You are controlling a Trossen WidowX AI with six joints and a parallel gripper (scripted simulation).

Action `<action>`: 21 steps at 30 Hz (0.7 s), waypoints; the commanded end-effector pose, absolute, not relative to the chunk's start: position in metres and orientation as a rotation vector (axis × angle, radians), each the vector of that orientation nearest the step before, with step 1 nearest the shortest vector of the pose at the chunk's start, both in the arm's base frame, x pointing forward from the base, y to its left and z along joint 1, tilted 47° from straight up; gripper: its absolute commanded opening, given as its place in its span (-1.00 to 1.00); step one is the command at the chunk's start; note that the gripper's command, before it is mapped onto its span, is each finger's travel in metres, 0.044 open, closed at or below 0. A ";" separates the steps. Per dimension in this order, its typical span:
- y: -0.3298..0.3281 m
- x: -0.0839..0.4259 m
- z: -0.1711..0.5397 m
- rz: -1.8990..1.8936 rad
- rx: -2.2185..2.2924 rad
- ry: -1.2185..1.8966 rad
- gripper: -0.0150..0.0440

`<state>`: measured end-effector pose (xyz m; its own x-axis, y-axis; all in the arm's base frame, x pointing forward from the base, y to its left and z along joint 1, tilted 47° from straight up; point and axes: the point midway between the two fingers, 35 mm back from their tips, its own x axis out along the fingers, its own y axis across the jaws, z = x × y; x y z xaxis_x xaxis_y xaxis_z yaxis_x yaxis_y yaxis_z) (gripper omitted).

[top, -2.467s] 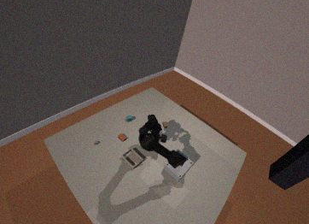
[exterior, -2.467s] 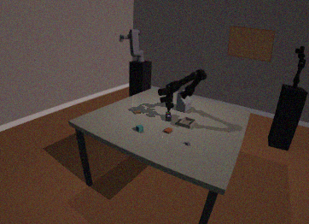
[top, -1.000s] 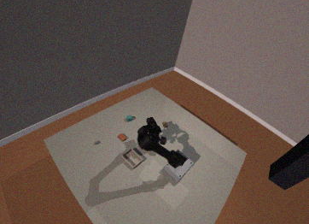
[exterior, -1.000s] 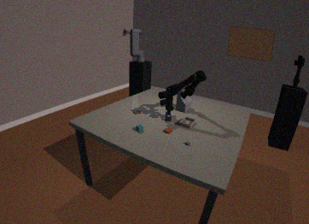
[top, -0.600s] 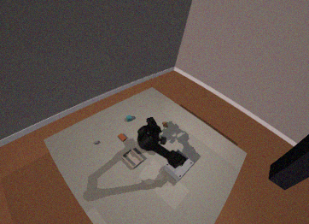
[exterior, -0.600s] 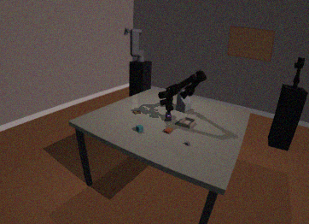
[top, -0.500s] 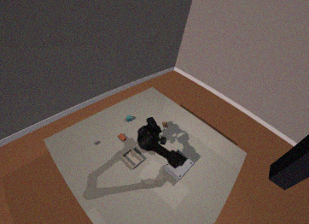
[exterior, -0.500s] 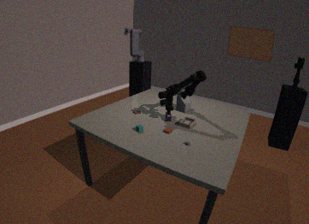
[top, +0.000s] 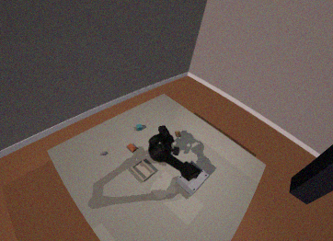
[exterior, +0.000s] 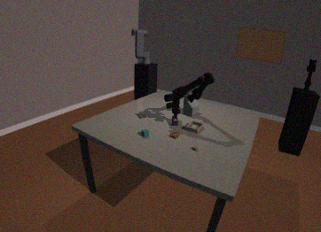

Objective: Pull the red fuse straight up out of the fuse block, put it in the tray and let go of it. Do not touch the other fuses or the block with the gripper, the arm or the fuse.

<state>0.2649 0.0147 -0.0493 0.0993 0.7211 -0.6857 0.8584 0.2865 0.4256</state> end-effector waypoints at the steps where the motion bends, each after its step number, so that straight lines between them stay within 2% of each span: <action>1: 0.012 0.266 -0.047 -0.188 1.460 1.648 -0.49; 21: 0.005 0.265 -0.041 -0.189 1.462 1.648 -0.49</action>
